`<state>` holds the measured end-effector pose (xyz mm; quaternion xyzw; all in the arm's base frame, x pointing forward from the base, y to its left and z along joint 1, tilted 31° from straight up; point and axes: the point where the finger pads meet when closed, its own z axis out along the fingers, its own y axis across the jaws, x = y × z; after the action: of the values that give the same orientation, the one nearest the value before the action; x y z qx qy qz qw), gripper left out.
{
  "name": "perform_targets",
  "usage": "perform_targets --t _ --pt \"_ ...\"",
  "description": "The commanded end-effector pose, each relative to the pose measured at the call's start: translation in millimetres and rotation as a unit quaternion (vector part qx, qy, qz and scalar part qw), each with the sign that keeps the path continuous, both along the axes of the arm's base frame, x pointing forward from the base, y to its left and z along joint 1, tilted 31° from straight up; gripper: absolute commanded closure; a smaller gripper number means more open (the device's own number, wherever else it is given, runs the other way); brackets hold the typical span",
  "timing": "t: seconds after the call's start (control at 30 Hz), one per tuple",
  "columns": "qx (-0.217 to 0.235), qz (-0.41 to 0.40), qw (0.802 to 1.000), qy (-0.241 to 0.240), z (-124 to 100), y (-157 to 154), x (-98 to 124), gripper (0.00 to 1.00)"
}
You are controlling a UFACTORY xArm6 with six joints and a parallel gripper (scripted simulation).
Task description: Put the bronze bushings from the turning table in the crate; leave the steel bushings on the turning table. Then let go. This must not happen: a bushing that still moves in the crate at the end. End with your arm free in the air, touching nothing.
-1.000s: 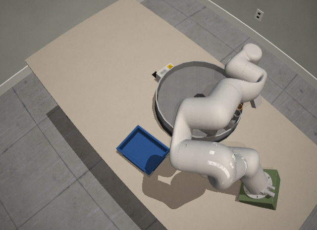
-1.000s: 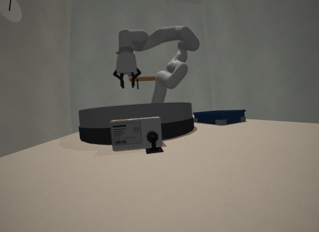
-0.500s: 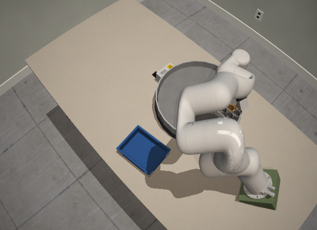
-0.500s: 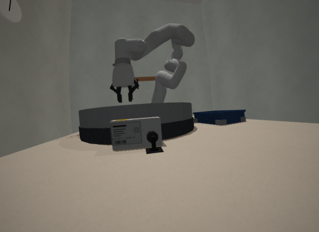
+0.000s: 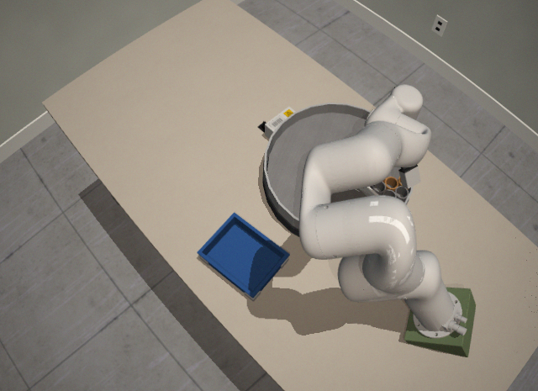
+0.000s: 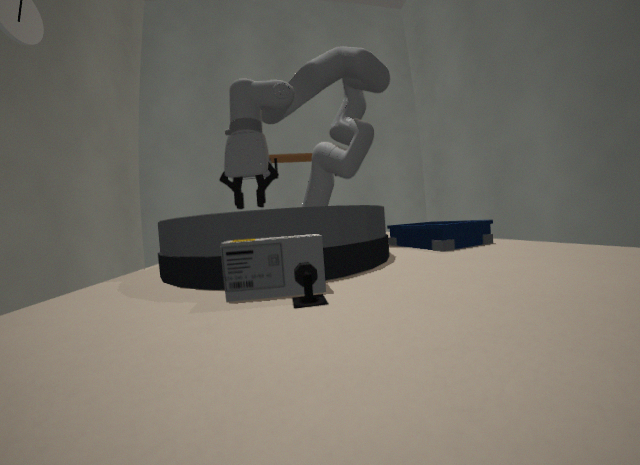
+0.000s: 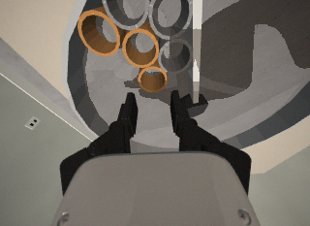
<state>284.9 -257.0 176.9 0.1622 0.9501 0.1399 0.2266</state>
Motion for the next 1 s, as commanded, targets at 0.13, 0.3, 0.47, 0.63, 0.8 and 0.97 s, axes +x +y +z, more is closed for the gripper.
perform_targets --t 0.13,0.3,0.47,0.63,0.8,0.97 --pt "0.0 0.0 1.0 0.0 -15.8 3.1 9.7 0.53" --pt "0.0 0.0 1.0 0.0 -15.8 3.1 9.7 0.53" --pt "0.0 0.0 1.0 0.0 -15.8 3.1 9.7 0.53" --pt "0.0 0.0 1.0 0.0 -16.4 3.2 10.0 0.53" --pt "0.0 0.0 1.0 0.0 -16.8 3.3 10.2 0.53" --pt "0.0 0.0 1.0 0.0 -16.8 3.3 10.2 0.53"
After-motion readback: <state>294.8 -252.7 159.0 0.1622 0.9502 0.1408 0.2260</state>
